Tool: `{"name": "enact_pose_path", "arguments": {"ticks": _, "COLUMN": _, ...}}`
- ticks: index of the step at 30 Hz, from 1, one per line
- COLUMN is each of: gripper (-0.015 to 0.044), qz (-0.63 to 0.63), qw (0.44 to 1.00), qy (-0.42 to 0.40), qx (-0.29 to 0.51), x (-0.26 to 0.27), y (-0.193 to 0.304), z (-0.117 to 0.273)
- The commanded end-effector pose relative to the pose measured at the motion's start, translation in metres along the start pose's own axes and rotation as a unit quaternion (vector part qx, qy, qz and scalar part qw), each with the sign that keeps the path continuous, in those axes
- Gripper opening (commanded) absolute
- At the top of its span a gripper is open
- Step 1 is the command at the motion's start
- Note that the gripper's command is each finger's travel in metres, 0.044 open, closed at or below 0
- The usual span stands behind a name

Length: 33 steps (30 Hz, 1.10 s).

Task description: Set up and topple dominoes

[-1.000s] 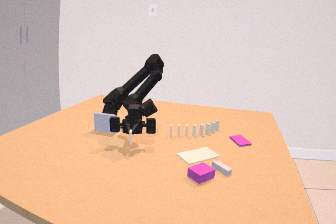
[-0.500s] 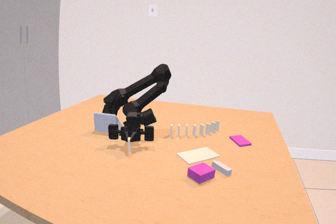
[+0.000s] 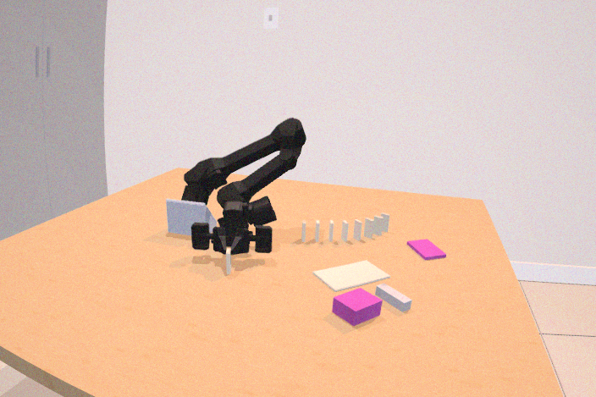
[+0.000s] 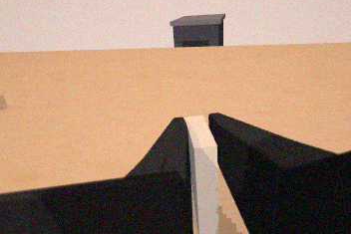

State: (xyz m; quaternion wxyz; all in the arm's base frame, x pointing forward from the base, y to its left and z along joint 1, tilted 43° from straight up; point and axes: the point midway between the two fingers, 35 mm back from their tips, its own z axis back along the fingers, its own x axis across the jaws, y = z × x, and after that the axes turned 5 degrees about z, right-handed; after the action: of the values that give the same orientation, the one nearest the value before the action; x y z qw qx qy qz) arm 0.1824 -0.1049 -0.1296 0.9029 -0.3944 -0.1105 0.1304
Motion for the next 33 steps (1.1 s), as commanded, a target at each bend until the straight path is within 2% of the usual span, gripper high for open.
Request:
{"name": "enact_pose_path", "arguments": {"ticks": 1, "gripper": 0.0126, "qz": -0.003, "qw": 1.0, "qy": 0.0, "qx": -0.001, "x": 0.0, "y": 0.0, "z": 0.0}}
{"name": "enact_pose_path", "arguments": {"ticks": 13, "gripper": 0.044, "qz": -0.003, "qw": 1.0, "qy": 0.0, "qx": -0.001, "x": 0.0, "y": -0.002, "z": 0.0}}
{"name": "enact_pose_path", "arguments": {"ticks": 19, "gripper": 0.044, "qz": -0.001, "qw": 1.0, "qy": 0.0, "qx": 0.0, "x": -0.003, "y": -0.045, "z": -0.001}}
{"name": "enact_pose_path", "arguments": {"ticks": 23, "gripper": 0.044, "qz": -0.001, "qw": 1.0, "qy": -0.002, "qx": -0.003, "x": -0.003, "y": -0.051, "z": -0.001}}
{"name": "enact_pose_path", "arguments": {"ticks": 27, "gripper": 0.044, "qz": -0.021, "qw": 0.998, "qy": -0.036, "qx": -0.042, "x": 0.028, "y": -0.072, "z": -0.004}}
{"name": "enact_pose_path", "arguments": {"ticks": 33, "gripper": 0.044, "qz": 0.064, "qw": 0.998, "qy": -0.022, "qx": -0.005, "x": 0.034, "y": -0.064, "z": -0.023}}
